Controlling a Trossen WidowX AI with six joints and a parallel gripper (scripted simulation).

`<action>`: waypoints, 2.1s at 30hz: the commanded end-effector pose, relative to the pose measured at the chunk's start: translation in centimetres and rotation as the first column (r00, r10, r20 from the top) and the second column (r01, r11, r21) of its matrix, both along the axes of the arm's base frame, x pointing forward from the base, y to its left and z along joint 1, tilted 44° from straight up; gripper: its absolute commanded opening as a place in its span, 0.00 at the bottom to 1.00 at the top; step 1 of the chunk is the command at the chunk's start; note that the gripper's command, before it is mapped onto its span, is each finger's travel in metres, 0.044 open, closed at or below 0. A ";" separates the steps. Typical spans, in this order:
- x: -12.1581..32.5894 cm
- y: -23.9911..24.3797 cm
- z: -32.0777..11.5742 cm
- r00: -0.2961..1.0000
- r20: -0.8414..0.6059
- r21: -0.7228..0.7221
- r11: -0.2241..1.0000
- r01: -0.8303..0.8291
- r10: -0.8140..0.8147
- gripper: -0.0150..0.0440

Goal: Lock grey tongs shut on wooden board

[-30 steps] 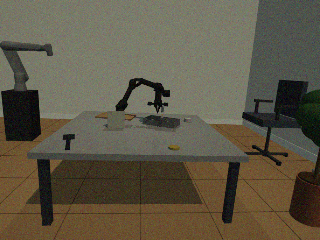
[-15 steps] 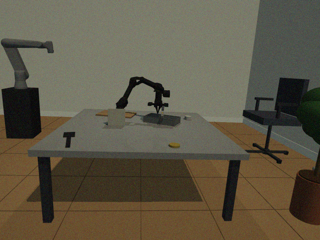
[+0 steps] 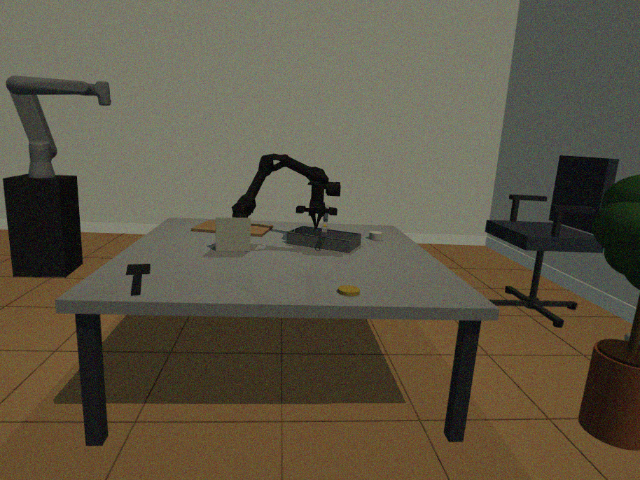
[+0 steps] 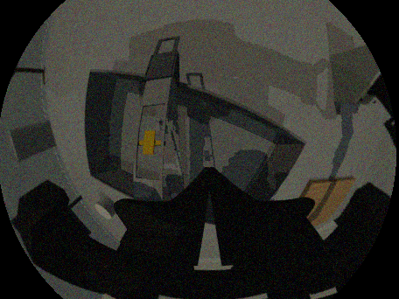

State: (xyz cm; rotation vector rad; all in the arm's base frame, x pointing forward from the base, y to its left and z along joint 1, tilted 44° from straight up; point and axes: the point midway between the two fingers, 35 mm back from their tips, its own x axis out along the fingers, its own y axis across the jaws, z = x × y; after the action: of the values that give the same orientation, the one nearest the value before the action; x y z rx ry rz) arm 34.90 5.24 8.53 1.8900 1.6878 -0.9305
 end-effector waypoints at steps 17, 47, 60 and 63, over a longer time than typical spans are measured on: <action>2.8 -0.4 -0.1 1.000 -0.004 0.004 1.000 0.004 -0.004 0.00; 6.7 -1.0 -0.6 1.000 -0.001 0.004 1.000 0.004 -0.004 0.00; 7.8 -1.2 -0.9 1.000 -0.001 0.004 1.000 0.004 -0.004 0.00; 7.7 -1.2 -0.8 1.000 0.002 0.002 1.000 0.003 -0.003 0.00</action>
State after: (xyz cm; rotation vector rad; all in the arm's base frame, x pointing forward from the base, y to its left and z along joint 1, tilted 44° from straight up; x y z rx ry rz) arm 42.65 4.01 7.71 1.8953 1.6862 -0.9281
